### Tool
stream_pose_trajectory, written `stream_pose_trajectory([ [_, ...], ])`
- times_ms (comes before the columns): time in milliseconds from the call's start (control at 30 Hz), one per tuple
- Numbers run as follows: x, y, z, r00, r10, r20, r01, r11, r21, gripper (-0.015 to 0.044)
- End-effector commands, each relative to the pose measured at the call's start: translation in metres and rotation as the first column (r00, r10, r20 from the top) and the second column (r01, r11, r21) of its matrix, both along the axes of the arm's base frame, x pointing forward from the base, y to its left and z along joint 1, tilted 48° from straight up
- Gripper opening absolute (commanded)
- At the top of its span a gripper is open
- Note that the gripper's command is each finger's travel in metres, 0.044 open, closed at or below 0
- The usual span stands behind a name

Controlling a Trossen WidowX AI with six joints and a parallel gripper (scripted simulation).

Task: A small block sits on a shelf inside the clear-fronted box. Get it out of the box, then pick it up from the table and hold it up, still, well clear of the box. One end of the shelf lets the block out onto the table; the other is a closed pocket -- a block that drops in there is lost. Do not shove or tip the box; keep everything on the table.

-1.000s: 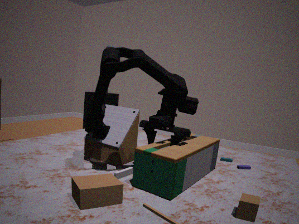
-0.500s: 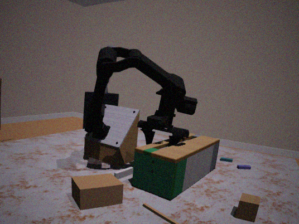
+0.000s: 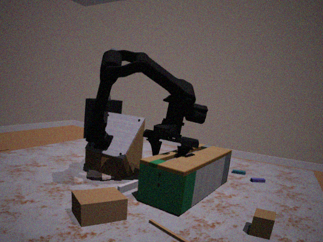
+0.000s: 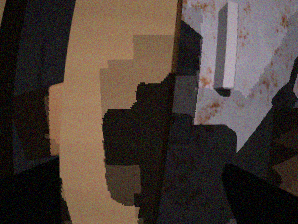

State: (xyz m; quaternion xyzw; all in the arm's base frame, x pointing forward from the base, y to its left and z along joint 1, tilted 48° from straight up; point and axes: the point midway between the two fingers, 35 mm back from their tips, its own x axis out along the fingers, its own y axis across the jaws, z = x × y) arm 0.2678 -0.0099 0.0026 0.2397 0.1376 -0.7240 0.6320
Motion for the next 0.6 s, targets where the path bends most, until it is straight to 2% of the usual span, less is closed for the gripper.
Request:
stream_pose_trajectory([
  [0, -0.002, -0.004, 0.003, 1.0, -0.002, -0.005, 0.002, 1.0, 0.001, 0.04],
  [567, -0.005, -0.015, 0.015, 1.0, -0.002, -0.005, 0.002, 1.0, 0.0, 0.04],
])
